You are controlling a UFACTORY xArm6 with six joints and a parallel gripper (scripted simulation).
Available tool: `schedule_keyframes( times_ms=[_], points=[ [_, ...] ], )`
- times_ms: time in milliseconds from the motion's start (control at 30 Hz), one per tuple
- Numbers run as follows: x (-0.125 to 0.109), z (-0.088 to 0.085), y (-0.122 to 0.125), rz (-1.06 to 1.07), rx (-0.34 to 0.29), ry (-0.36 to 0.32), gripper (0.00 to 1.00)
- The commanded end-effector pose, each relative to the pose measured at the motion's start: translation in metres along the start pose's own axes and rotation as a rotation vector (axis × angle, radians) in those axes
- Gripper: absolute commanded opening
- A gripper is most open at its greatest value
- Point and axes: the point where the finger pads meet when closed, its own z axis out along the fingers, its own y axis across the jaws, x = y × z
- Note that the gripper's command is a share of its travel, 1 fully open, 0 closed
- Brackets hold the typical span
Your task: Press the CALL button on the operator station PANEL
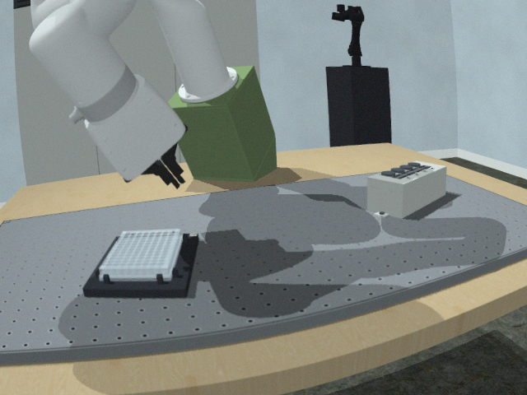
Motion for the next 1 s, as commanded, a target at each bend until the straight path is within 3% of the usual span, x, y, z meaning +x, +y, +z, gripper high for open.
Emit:
schedule_keyframes(
  times_ms=[0,467,967],
  points=[
    [-0.010,0.006,0.011,-0.116,0.032,0.031,0.00],
    [-0.024,0.018,0.029,-0.481,0.118,0.133,0.00],
    [-0.050,0.037,0.067,-0.953,0.215,0.266,0.00]
  ],
)
